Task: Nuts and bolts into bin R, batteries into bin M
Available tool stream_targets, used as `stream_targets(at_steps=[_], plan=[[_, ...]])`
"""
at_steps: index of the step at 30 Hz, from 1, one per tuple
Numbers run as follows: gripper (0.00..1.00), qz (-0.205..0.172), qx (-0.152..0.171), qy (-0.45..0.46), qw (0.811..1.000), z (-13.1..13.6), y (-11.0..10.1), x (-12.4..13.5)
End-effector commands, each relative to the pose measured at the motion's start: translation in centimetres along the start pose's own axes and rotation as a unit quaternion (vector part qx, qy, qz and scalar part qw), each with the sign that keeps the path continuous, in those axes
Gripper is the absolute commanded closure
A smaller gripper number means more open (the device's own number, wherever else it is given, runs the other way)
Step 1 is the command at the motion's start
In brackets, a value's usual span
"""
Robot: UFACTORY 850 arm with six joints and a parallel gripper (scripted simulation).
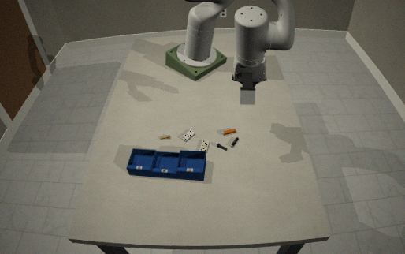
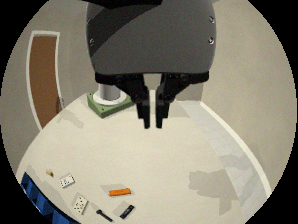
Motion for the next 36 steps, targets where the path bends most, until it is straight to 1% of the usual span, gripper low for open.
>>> stream_targets(at_steps=[1,3,4,5,6,8,9,11,12,13,15,19,20,21,23,27,28,29,32,35,36], plan=[[0.93,0.018,-0.005,-0.005,1.0,2.4,-1.1,-1.5],[0.93,0.018,-0.005,-0.005,1.0,2.4,-1.1,-1.5],[0.93,0.042,-0.007,-0.011,0.999,3.1,-1.4,-1.5],[0.93,0.046,-0.007,-0.013,0.999,3.8,-1.7,-1.8],[0.93,0.046,-0.007,-0.013,0.999,4.4,-2.0,-2.2],[0.93,0.046,-0.007,-0.013,0.999,4.4,-2.0,-2.2],[0.93,0.046,-0.007,-0.013,0.999,5.1,-2.3,-2.6],[0.93,0.046,-0.007,-0.013,0.999,5.3,-2.4,-2.7],[0.93,0.07,-0.005,-0.019,0.997,6.0,-2.6,-2.6],[0.93,0.074,-0.005,-0.02,0.997,6.6,-2.9,-2.9],[0.93,0.074,-0.005,-0.02,0.997,8.0,-3.5,-3.6],[0.93,0.074,-0.005,-0.02,0.997,8.3,-3.6,-3.7],[0.93,0.098,0.0,-0.026,0.995,8.9,-3.8,-3.5],[0.93,0.101,0.001,-0.027,0.994,9.6,-4.1,-3.7],[0.93,0.101,0.001,-0.027,0.994,11.1,-4.7,-4.3],[0.93,0.101,0.001,-0.027,0.994,11.4,-4.9,-4.4],[0.93,0.124,0.009,-0.032,0.992,12.0,-5.1,-4.2],[0.93,0.128,0.011,-0.033,0.991,12.7,-5.3,-4.3],[0.93,0.128,0.011,-0.033,0.991,14.6,-6.1,-4.9],[0.93,0.128,0.011,-0.033,0.991,14.6,-6.1,-4.9],[0.93,0.149,0.022,-0.038,0.988,15.2,-6.3,-4.6]])
Point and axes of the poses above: the point where the finger pads meet when closed, its own y axis out along the fingers, its own z axis across the jaws, x = y × z, the point moved 10 cm from there along -y, back along the fingers
